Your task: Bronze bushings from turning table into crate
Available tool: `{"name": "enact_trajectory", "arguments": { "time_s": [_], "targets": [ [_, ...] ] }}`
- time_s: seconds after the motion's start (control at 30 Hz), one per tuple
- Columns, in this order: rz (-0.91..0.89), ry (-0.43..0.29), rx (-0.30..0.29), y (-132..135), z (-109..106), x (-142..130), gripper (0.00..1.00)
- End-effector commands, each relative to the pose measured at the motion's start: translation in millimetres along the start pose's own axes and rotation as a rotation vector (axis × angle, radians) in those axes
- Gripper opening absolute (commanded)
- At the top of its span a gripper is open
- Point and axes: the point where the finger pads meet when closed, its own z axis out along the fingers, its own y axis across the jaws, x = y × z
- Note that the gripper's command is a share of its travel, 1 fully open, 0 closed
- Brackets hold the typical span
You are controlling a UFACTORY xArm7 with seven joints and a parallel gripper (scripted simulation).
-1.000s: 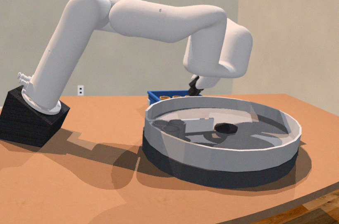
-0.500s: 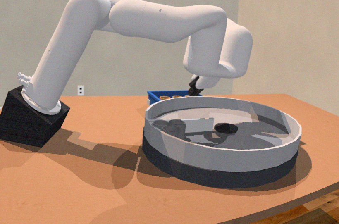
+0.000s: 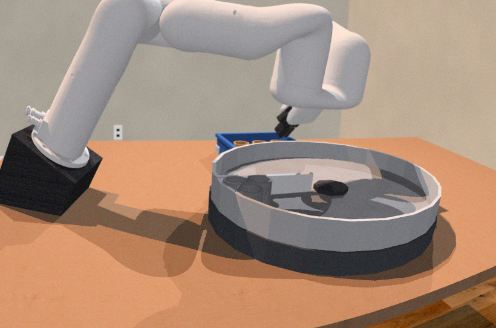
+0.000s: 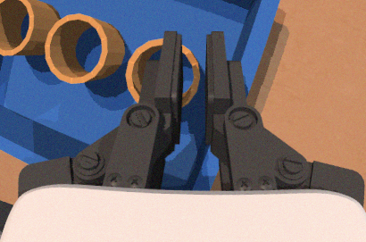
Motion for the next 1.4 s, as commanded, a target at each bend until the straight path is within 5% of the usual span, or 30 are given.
{"name": "enact_trajectory", "arguments": {
  "time_s": [0.0, 0.5, 1.37],
  "targets": [
    [-0.003, 0.001, -0.003, 1, -16, 14, 0.11],
    [-0.003, 0.001, -0.003, 1, -50, 43, 0.11],
    [-0.003, 0.001, -0.003, 1, -52, 44, 0.11]
  ]
}}
